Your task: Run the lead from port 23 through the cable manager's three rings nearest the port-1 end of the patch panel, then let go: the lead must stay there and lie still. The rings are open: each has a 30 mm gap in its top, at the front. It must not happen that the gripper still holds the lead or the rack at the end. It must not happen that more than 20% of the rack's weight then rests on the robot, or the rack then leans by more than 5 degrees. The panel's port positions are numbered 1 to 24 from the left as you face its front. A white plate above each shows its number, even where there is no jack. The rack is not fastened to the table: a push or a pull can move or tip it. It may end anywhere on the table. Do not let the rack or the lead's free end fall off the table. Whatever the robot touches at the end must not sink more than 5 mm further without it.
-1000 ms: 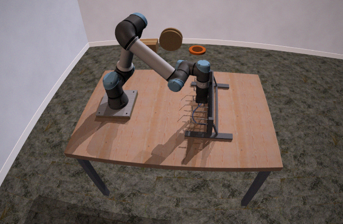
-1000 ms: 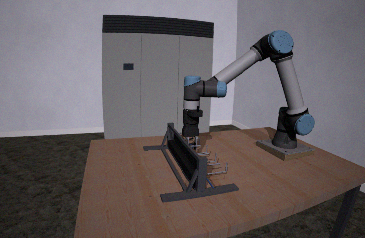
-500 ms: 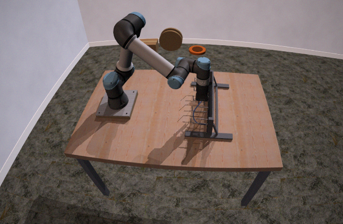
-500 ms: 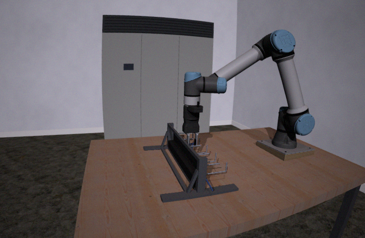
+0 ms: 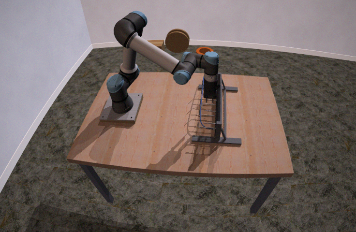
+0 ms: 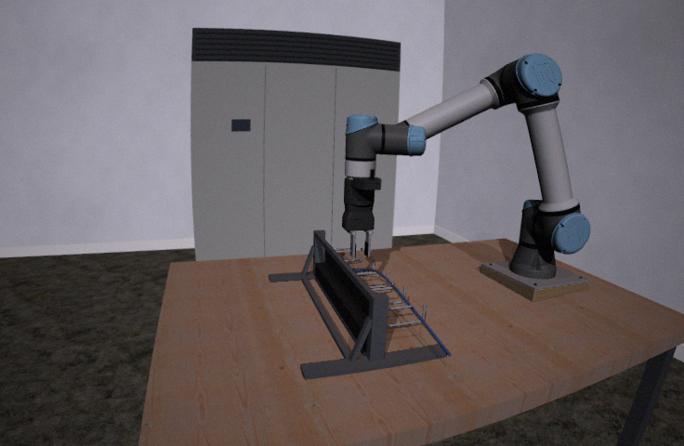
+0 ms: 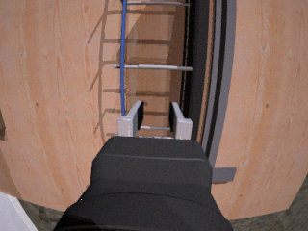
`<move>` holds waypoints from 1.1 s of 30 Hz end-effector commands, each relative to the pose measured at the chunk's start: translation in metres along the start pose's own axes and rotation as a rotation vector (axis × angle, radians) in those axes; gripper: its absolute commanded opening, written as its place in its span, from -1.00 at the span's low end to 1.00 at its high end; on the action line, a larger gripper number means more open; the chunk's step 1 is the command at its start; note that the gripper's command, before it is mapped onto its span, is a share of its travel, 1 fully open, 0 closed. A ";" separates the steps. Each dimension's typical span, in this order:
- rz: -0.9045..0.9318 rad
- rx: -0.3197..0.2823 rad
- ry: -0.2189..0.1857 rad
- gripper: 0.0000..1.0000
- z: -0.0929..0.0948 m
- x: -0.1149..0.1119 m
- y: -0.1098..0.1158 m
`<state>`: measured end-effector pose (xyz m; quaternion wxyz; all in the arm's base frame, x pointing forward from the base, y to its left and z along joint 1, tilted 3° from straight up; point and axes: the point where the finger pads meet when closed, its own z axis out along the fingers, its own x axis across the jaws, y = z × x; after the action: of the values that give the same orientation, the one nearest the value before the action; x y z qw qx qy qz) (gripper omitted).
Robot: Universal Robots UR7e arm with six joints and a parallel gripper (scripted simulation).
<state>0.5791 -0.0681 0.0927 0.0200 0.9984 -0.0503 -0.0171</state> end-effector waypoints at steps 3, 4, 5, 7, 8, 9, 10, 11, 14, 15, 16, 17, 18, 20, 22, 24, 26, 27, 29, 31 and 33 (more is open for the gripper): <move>0.000 0.000 0.000 0.34 -0.015 0.000 0.000; 0.000 0.000 0.000 0.34 -0.017 0.000 0.000; 0.000 0.000 0.000 0.34 -0.019 0.000 0.000; 0.000 0.000 0.000 0.34 -0.021 0.000 0.000; 0.000 0.000 0.000 0.34 -0.022 0.000 0.000; 0.000 0.000 0.000 0.34 -0.023 0.000 0.000; 0.000 0.000 0.000 0.34 -0.023 0.000 0.000; 0.000 0.000 0.000 0.34 -0.024 0.000 0.000; 0.000 0.000 0.000 0.34 -0.024 0.000 0.000; 0.000 0.000 0.000 0.34 -0.024 0.000 0.000; 0.000 0.000 0.000 0.34 -0.024 0.000 0.000; 0.000 0.000 0.000 -1.00 -0.024 0.000 0.000; 0.000 0.000 0.000 -1.00 -0.024 0.000 0.000; 0.000 0.000 0.000 -1.00 -0.024 0.000 0.000; 0.000 0.000 0.000 -1.00 -0.024 0.000 0.000; 0.000 0.000 0.000 -1.00 -0.024 0.000 0.000; 0.000 0.000 0.000 -1.00 -0.024 0.000 0.000; 0.000 0.000 0.000 -1.00 -0.024 0.000 0.000; 0.000 0.000 0.000 -1.00 -0.024 0.000 0.000; 0.000 0.000 0.000 -1.00 -0.024 0.000 0.000; 0.000 0.000 0.000 -1.00 -0.024 0.000 0.000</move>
<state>0.5796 -0.0671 0.1158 0.0198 0.9984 -0.0503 -0.0178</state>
